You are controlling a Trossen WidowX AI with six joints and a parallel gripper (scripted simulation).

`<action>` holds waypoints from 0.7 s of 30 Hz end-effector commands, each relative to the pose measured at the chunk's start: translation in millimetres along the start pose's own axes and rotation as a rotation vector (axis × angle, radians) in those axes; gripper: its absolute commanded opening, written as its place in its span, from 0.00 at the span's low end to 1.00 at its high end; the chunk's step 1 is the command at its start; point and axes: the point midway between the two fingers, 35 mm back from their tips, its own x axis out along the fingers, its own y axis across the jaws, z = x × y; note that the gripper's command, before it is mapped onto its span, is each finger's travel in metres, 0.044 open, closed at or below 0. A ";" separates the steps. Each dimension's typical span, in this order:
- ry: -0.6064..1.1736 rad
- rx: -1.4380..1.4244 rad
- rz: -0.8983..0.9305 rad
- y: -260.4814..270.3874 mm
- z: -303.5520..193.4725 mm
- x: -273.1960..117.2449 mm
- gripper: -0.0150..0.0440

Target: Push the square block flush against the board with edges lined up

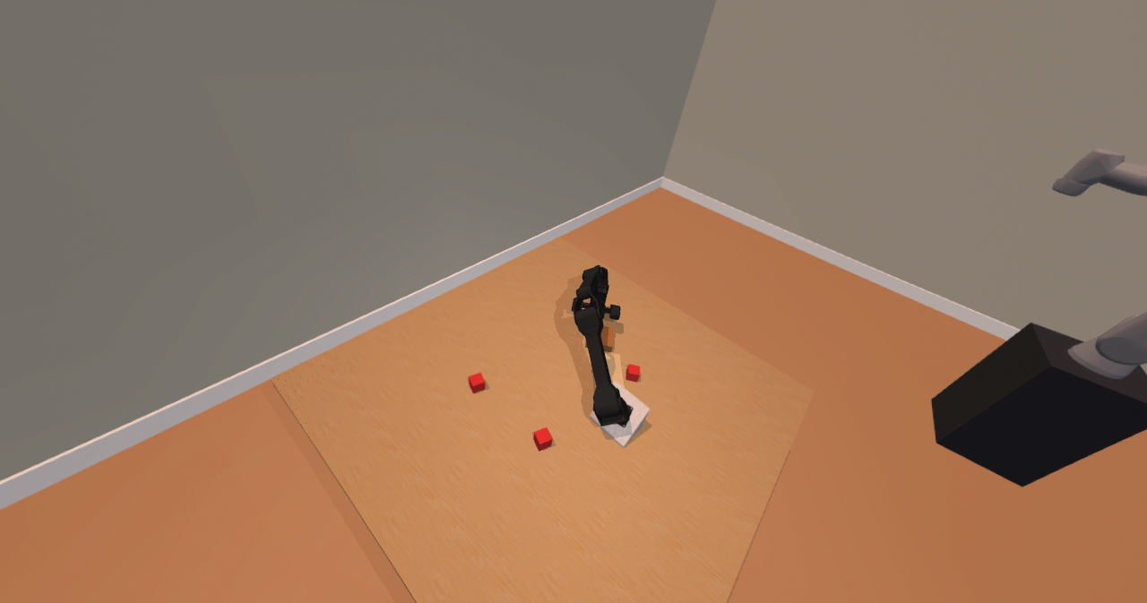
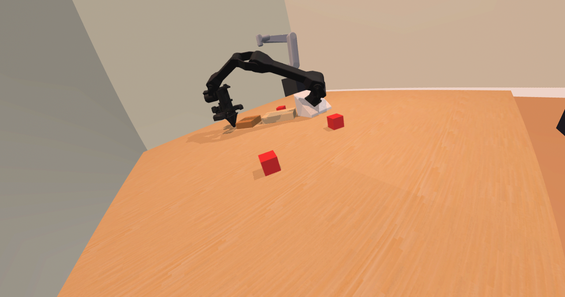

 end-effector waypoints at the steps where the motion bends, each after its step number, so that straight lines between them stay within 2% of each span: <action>1: 0.005 0.005 0.003 1.0 -5.1 1.9 0.25; 21: 0.006 0.006 0.003 2.1 -30.4 1.2 0.25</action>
